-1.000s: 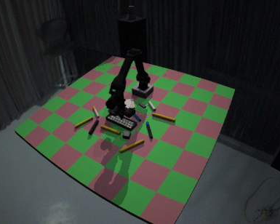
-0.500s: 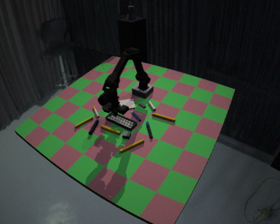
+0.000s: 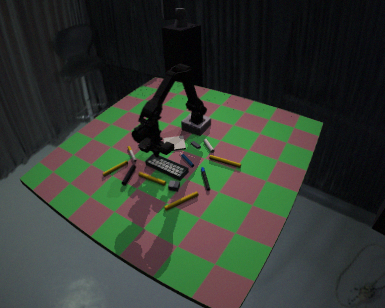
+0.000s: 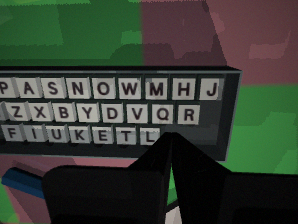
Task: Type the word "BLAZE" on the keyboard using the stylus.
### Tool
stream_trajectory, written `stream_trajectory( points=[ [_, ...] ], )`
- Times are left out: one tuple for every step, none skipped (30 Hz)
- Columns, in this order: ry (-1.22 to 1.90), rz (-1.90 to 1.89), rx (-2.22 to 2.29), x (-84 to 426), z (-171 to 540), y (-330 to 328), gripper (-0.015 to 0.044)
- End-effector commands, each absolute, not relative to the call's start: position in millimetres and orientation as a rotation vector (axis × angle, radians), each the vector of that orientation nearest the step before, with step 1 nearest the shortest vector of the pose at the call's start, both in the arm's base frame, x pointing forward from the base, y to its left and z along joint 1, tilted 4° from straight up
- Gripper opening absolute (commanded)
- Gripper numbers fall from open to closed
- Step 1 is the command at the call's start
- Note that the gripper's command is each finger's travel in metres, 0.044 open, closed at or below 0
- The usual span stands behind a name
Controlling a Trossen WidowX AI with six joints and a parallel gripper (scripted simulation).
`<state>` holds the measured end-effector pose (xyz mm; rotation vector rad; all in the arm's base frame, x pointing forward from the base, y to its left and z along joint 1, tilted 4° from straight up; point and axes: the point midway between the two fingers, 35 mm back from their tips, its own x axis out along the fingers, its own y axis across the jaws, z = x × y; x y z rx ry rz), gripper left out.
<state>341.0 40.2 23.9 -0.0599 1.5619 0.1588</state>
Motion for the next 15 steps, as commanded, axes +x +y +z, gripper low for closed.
stream_trajectory(
  points=[
    [1.560,0.163,-0.063,316.4,26.4,56.1,0.0000],
    [1.560,0.163,-0.063,314.9,26.4,56.9,0.0000],
    [1.560,0.163,-0.063,314.9,26.4,56.9,0.0000],
    [1.560,0.163,-0.063,314.9,26.4,56.9,0.0000],
    [1.560,0.163,-0.063,314.9,26.4,56.9,0.0000],
    [1.560,0.163,-0.063,314.9,26.4,56.9,0.0000],
    [1.560,0.163,-0.063,314.9,26.4,56.9,0.0000],
    [1.560,0.163,-0.063,314.9,26.4,56.9,0.0000],
    [1.560,0.163,-0.063,314.9,26.4,56.9,0.0000],
    [1.560,0.163,-0.063,314.9,26.4,56.9,0.0000],
    [1.560,0.163,-0.063,314.9,26.4,56.9,0.0000],
    [1.560,0.163,-0.063,314.9,26.4,56.9,0.0000],
    [1.560,0.163,-0.063,314.9,26.4,56.9,0.0000],
    [1.560,0.163,-0.063,314.9,26.6,59.5,0.0000],
    [1.560,0.164,-0.062,314.6,27.1,67.2,0.0000]
  ],
)
